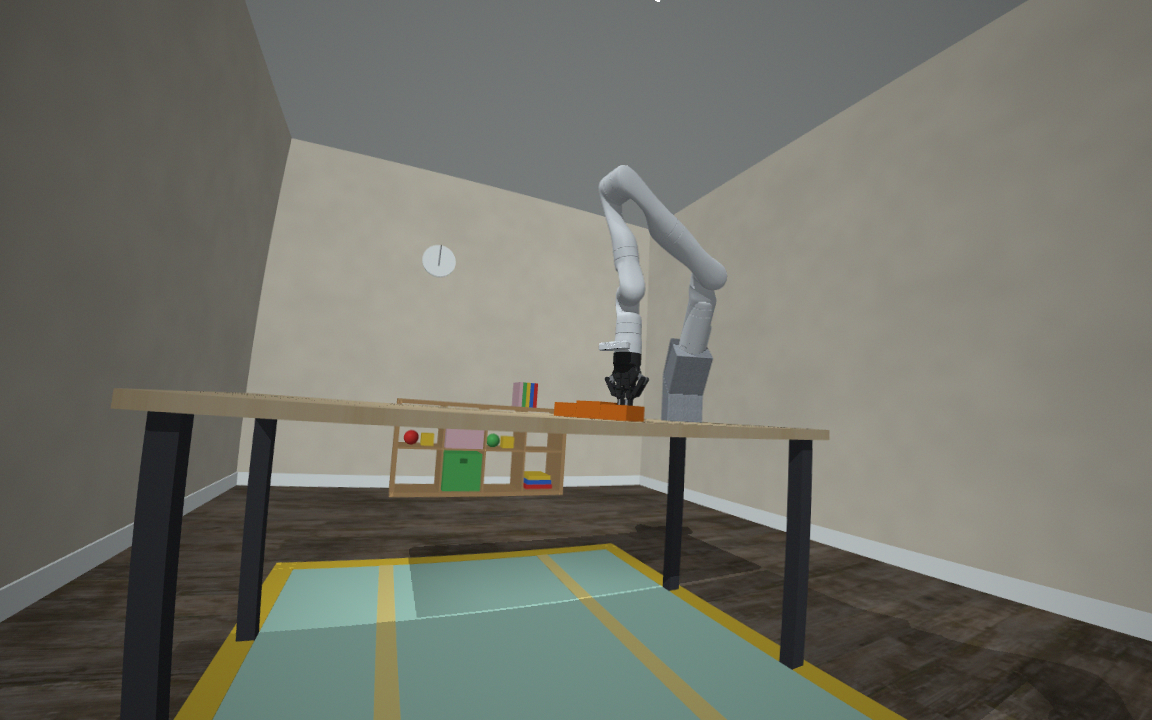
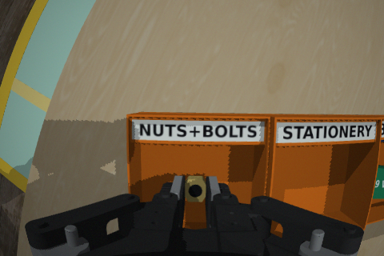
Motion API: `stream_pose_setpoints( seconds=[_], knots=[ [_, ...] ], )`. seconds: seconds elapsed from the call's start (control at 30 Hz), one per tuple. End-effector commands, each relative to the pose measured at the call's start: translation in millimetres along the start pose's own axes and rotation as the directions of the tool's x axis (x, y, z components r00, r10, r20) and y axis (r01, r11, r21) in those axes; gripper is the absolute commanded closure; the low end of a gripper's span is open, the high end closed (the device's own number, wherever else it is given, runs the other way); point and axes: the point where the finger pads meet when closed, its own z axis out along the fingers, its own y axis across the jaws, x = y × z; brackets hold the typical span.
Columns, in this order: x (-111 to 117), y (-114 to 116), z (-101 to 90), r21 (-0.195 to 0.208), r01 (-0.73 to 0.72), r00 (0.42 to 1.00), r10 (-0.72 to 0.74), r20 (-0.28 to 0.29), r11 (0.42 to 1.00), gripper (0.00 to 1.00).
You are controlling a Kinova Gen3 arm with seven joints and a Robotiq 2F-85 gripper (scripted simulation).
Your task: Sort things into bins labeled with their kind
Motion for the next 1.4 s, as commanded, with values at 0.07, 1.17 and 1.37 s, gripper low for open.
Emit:
stream_pose_setpoints(
  seconds=[0.07,1.17,1.37],
  knots=[
    [-0.1,0.4,0.1,0.0,0.0,1.0,0.0,0.0,1.0,0.87],
    [0.1,0.8,-13.2,0.0,0.0,1.0,0.0,0.0,1.0,0.67],
    [0.1,0.8,-21.2,0.0,-0.001,1.0,0.001,0.0,1.0,0.67]
  ],
)
